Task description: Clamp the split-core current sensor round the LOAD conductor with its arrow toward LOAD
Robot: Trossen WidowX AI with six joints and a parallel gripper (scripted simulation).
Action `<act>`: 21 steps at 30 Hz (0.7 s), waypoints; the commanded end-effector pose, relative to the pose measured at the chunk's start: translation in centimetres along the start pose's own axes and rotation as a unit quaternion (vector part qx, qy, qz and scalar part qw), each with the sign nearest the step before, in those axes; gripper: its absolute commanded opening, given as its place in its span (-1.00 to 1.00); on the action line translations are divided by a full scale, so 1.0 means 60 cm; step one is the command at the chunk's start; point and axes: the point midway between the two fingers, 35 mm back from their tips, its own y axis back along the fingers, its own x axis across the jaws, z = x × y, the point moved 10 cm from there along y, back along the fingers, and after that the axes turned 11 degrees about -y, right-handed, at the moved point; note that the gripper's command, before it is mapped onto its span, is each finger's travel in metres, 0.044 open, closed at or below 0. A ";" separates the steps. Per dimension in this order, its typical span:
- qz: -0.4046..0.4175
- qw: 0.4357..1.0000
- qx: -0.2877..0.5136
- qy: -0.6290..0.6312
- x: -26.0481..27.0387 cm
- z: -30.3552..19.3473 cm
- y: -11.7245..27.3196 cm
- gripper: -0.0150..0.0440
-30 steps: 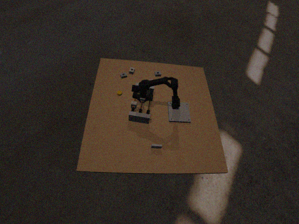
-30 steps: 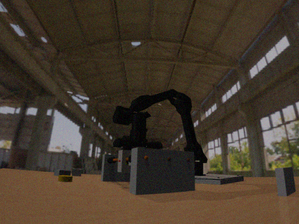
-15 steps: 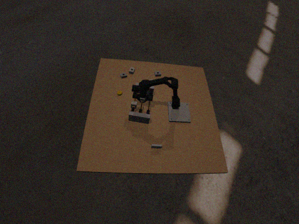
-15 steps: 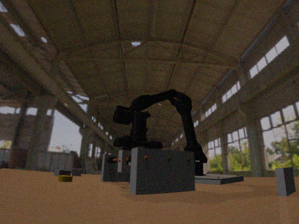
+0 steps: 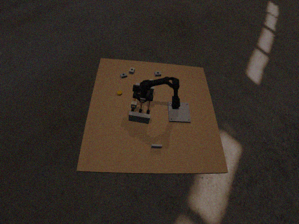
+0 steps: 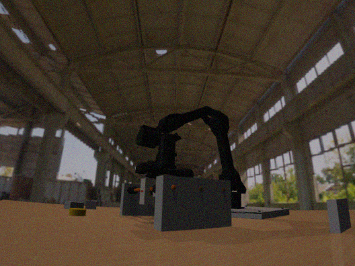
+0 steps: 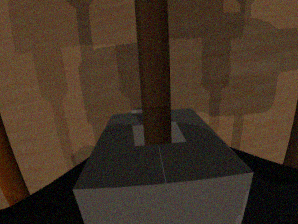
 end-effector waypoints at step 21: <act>0.005 1.000 0.001 0.000 -0.002 0.000 -0.002 0.37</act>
